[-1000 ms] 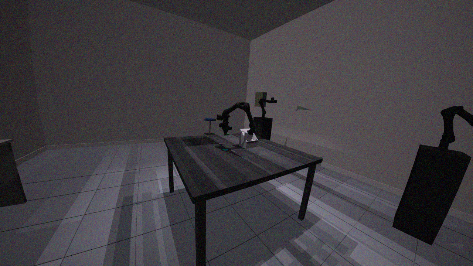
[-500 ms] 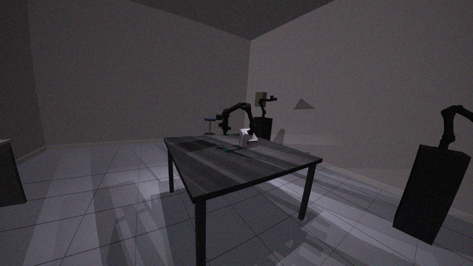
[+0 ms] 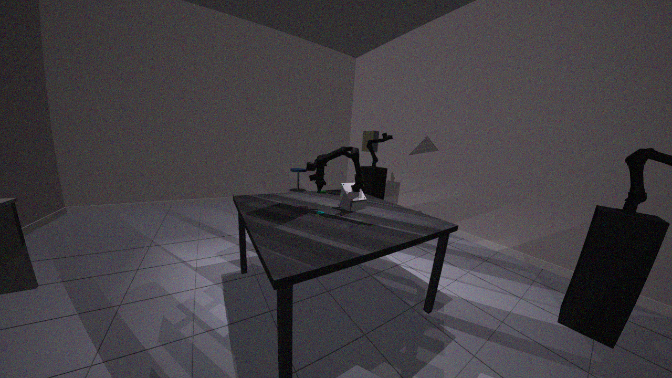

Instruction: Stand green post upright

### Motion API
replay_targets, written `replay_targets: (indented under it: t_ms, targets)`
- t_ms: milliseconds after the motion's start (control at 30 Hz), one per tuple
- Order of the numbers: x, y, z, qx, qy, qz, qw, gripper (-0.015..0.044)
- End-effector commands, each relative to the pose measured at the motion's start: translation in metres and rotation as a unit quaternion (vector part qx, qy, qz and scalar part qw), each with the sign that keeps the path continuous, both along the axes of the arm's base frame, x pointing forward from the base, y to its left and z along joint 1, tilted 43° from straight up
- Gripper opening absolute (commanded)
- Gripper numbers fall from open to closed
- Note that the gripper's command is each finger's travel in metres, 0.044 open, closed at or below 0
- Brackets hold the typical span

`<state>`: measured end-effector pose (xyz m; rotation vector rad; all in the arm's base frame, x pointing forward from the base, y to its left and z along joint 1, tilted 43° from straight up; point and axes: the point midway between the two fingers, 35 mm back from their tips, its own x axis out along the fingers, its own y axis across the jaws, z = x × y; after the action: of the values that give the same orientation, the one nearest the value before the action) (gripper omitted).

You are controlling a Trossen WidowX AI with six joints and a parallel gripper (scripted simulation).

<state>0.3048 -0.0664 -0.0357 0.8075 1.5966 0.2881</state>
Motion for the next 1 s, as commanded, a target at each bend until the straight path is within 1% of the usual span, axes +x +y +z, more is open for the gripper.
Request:
replay_targets:
  t_ms: [0,967]
  targets:
    - [0.008,0.007,0.011,0.001,0.017,-0.026,1.0,0.0023]
    - [0.035,0.06,0.07,0.022,0.156,-0.186,0.97,0.0023]
